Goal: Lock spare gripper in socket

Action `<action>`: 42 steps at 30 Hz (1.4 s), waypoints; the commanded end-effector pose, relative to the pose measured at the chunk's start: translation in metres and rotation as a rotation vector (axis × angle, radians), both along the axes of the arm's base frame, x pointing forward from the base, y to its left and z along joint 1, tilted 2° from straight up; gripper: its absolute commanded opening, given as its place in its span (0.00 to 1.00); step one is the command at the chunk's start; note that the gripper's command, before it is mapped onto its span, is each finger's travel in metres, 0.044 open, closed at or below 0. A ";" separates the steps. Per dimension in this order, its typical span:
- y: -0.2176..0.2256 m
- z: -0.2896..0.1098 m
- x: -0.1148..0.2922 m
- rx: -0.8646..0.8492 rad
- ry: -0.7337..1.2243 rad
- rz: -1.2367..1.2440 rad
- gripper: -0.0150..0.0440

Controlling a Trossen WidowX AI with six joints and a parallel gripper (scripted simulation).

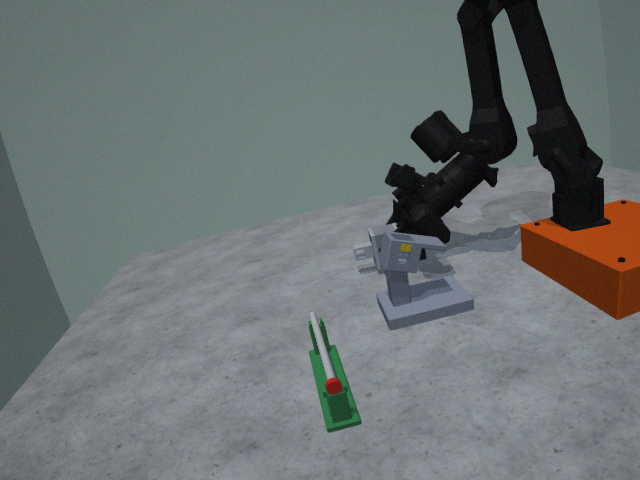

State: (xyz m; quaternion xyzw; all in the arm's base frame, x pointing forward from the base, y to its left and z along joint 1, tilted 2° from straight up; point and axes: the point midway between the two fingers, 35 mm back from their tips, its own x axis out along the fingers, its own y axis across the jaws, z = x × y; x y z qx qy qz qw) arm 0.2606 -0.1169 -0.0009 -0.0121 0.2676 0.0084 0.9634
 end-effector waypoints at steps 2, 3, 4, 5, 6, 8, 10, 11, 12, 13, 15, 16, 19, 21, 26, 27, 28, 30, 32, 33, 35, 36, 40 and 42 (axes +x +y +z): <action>-0.004 0.011 0.005 -0.010 -0.011 0.002 0.25; -0.004 0.012 0.005 -0.010 -0.012 0.002 0.25; -0.004 0.014 0.006 -0.010 -0.012 0.002 0.25; -0.005 0.016 0.006 -0.010 -0.012 0.002 0.25; -0.005 0.018 0.007 -0.011 -0.012 0.002 0.25; -0.006 0.021 0.007 -0.011 -0.012 0.002 0.25; -0.006 0.025 0.008 -0.011 -0.012 0.002 0.25; -0.006 0.027 0.008 -0.011 -0.012 0.002 0.25; -0.006 0.028 0.009 -0.011 -0.012 0.002 0.25; -0.007 0.030 0.009 -0.011 -0.012 0.002 0.25; -0.007 0.034 0.009 -0.011 -0.012 0.002 0.25; -0.007 0.036 0.010 -0.011 -0.012 0.002 0.25; -0.007 0.042 0.010 -0.011 -0.012 0.002 0.25; -0.007 0.046 0.010 -0.011 -0.012 0.002 0.25; -0.007 0.056 0.010 -0.011 -0.013 0.002 0.25; -0.006 0.058 0.010 -0.011 -0.013 0.002 0.25; -0.006 0.060 0.010 -0.011 -0.013 0.002 0.25; -0.006 0.064 0.010 -0.011 -0.013 0.002 0.25; -0.005 0.068 0.009 -0.011 -0.013 0.002 0.25; -0.005 0.070 0.009 -0.011 -0.013 0.002 0.25; -0.004 0.075 0.008 -0.011 -0.013 0.002 0.25; -0.004 0.077 0.008 -0.011 -0.013 0.002 0.25; -0.002 0.085 0.006 -0.011 -0.013 0.002 0.25; -0.001 0.089 0.005 -0.011 -0.013 0.002 0.25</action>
